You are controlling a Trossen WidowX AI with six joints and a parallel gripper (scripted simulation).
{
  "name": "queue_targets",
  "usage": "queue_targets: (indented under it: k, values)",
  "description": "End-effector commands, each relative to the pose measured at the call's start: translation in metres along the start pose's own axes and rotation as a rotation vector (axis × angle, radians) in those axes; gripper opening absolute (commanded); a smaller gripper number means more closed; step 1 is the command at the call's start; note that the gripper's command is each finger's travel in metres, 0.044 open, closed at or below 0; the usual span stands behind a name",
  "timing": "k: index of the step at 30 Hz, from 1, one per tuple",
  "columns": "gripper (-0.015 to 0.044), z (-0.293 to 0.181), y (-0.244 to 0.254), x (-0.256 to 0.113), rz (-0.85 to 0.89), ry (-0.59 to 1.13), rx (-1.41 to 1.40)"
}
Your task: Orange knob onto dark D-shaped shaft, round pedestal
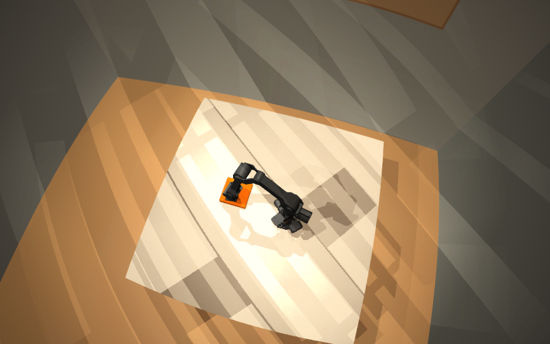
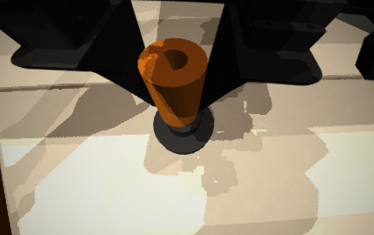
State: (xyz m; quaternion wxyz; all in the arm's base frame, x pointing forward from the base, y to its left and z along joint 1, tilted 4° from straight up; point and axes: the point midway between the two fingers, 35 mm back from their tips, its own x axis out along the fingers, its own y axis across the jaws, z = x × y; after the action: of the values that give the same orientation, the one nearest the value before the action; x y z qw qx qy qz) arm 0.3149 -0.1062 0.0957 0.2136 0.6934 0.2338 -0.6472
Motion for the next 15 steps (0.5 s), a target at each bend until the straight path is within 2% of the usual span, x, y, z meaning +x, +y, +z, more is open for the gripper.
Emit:
queue_targets:
  k: [1, 5, 15]
  values:
    - [0.0, -0.0001, 0.0001, -0.0041, 0.008, 0.005, 0.068]
    - [0.0, -0.0007, 0.0008, -0.0049, 0.007, 0.006, 0.191]
    - [0.0, -0.0025, 0.0038, -0.0008, 0.007, 0.006, 0.191]
